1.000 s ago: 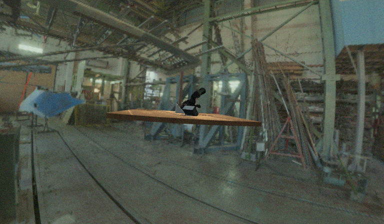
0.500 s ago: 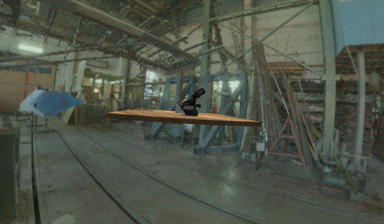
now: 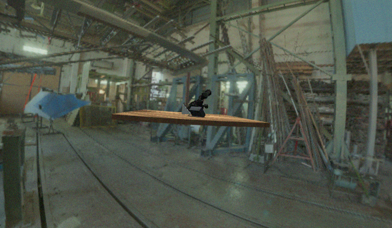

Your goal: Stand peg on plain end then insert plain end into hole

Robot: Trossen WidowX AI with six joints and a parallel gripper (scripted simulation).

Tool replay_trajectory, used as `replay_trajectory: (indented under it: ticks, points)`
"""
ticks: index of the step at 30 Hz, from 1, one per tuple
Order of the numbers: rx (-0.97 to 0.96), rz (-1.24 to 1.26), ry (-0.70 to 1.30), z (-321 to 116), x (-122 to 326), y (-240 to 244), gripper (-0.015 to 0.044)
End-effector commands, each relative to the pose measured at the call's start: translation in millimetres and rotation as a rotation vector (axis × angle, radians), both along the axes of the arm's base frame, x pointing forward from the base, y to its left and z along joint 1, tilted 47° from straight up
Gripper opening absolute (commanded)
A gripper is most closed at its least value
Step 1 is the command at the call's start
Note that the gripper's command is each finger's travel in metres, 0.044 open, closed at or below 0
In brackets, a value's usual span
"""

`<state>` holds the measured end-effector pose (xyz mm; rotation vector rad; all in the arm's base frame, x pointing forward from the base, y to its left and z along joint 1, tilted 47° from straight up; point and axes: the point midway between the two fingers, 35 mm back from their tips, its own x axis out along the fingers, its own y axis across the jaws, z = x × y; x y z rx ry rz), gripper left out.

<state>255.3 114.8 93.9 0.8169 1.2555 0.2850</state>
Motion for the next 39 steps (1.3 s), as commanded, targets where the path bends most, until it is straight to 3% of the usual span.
replay_trajectory:
  ticks: [1,39]
  points:
    - [-0.011,-0.028,-0.019,-1,-3,-1,0.0051]
    - [-0.087,-0.255,-0.245,13,-25,-7,0.0051]
